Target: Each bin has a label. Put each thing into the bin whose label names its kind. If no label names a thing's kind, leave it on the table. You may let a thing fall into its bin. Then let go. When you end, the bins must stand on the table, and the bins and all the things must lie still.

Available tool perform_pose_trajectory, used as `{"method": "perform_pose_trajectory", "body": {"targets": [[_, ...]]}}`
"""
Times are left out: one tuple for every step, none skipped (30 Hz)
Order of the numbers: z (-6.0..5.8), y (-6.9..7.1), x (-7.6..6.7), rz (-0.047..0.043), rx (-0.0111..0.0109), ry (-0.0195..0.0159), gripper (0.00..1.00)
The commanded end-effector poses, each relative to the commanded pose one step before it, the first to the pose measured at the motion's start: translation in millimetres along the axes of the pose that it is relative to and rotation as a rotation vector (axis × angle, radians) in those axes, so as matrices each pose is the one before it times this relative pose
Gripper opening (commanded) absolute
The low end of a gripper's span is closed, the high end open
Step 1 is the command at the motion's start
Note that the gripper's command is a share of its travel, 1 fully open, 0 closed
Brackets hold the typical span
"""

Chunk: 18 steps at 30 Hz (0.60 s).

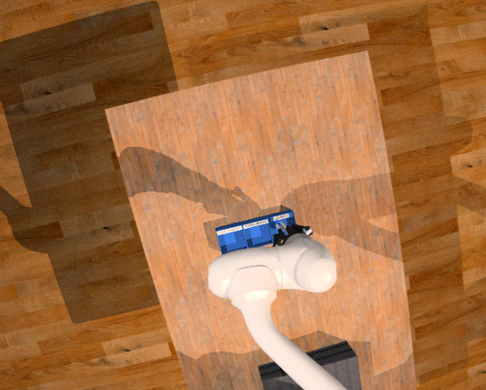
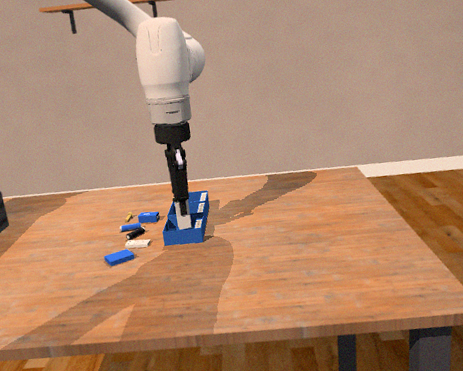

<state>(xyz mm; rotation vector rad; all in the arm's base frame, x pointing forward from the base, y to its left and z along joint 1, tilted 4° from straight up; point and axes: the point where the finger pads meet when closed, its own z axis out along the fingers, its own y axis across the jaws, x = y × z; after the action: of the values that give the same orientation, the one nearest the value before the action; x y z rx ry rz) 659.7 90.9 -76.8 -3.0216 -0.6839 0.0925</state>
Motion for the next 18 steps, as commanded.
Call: {"method": "perform_pose_trajectory", "body": {"targets": [[-3.69,-0.04,0.04,-0.00003,0.00015,0.00018,0.05],[-1.33,0.00,0.00,0.00000,0.00000,0.00000,0.05],[0.00,0.00,0.00,0.00000,0.00000,0.00000,0.05],[0.00,0.00,0.00,0.00000,0.00000,0.00000,0.05],[-1.33,0.00,0.00,0.00000,0.00000,0.00000,0.05],[-1.33,0.00,0.00,0.00000,0.00000,0.00000,0.05],[-1.33,0.00,0.00,0.00000,0.00000,0.00000,0.05],[-1.33,0.00,0.00,0.00000,0.00000,0.00000,0.05],[-1.33,0.00,0.00,0.00000,0.00000,0.00000,0.05],[-1.33,0.00,0.00,0.00000,0.00000,0.00000,0.05],[-1.33,0.00,0.00,0.00000,0.00000,0.00000,0.05],[-1.33,0.00,0.00,0.00000,0.00000,0.00000,0.05],[-1.33,0.00,0.00,0.00000,0.00000,0.00000,0.05],[-1.33,0.00,0.00,0.00000,0.00000,0.00000,0.05],[-1.33,0.00,0.00,0.00000,0.00000,0.00000,0.05],[-1.33,0.00,0.00,0.00000,0.00000,0.00000,0.05],[-1.33,0.00,0.00,0.00000,0.00000,0.00000,0.05],[-4.00,0.00,0.00,0.00000,0.00000,0.00000,0.05]]}}
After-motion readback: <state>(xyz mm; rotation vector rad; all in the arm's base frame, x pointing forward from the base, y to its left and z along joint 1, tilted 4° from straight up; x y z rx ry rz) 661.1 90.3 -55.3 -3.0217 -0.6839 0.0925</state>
